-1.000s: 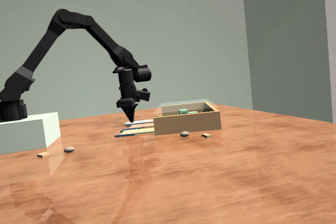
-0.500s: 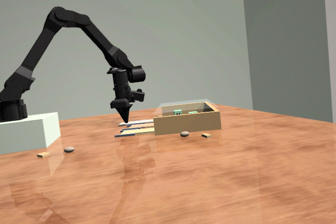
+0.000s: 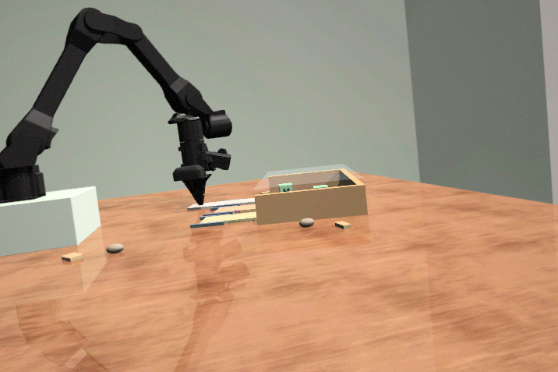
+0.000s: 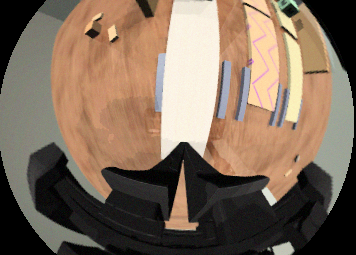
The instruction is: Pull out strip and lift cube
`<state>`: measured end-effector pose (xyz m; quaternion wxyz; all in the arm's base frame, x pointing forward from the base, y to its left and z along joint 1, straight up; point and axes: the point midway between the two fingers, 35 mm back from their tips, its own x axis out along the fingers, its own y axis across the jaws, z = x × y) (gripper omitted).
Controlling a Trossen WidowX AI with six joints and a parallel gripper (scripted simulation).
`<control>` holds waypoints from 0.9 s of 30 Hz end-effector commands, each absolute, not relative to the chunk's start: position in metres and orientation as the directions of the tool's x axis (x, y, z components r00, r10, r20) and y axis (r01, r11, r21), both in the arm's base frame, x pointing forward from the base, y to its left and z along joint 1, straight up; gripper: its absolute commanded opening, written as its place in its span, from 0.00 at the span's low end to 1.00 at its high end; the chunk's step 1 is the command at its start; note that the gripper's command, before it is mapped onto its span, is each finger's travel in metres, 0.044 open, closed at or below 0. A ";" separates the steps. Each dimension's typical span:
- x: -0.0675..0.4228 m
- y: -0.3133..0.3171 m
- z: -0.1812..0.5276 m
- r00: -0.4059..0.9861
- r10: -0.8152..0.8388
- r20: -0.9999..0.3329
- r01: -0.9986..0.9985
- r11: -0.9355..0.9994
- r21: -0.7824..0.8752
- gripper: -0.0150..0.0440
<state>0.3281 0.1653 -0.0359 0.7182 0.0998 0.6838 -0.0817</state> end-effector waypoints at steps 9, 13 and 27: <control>0.305 0.171 -0.041 0.033 0.016 -0.999 0.253 0.967 0.023 0.25; 0.299 0.172 -0.042 0.032 0.016 -0.999 0.253 0.967 0.024 0.25; 0.278 0.179 -0.043 0.030 0.017 -0.999 0.253 0.967 0.024 0.25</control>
